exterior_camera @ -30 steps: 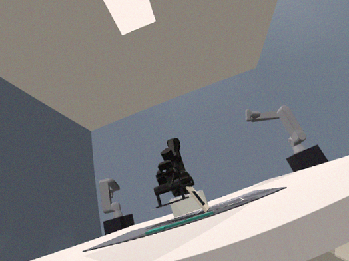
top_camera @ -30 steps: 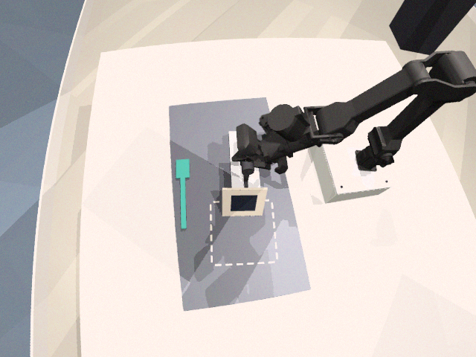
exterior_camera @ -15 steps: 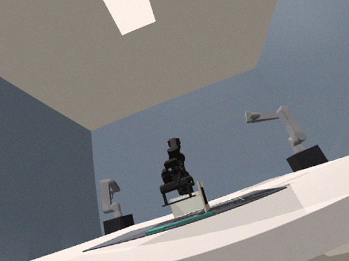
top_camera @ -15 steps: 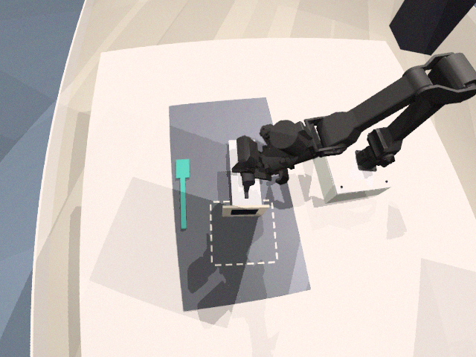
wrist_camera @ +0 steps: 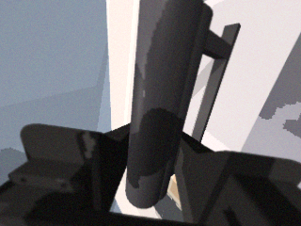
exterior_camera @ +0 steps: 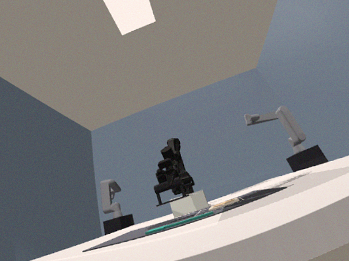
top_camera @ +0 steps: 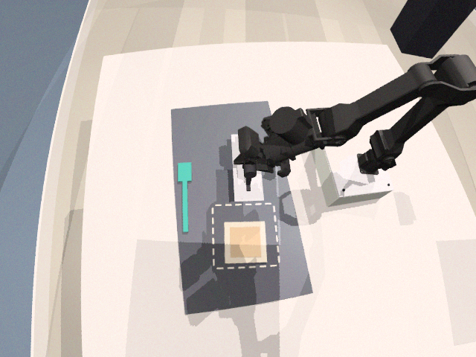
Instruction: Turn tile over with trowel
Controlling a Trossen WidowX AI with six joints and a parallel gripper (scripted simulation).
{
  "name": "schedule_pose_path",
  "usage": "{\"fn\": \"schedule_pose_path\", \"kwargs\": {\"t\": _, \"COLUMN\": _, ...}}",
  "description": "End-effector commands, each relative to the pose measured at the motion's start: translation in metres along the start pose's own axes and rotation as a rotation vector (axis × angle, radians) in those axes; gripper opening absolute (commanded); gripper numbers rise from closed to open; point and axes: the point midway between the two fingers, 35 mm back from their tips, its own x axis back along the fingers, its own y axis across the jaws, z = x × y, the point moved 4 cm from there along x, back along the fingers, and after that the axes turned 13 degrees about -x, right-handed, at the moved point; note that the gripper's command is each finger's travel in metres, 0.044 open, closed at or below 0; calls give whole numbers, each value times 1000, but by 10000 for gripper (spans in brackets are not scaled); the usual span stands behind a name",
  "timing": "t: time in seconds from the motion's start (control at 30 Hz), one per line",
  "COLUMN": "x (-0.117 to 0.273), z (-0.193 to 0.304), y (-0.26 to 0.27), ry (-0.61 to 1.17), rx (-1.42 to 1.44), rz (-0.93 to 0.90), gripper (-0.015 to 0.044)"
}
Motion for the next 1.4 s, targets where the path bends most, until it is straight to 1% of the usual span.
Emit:
{"fn": "schedule_pose_path", "kwargs": {"t": 0.0, "x": 9, "z": -14, "y": 18, "ry": 8, "rx": 5, "rz": -26, "gripper": 0}}
{"fn": "schedule_pose_path", "kwargs": {"t": 0.13, "x": 14, "z": -24, "y": 25, "ry": 8, "rx": 5, "rz": -29, "gripper": 0}}
{"fn": "schedule_pose_path", "kwargs": {"t": 1.37, "x": 14, "z": -24, "y": 25, "ry": 8, "rx": 5, "rz": -29, "gripper": 0}}
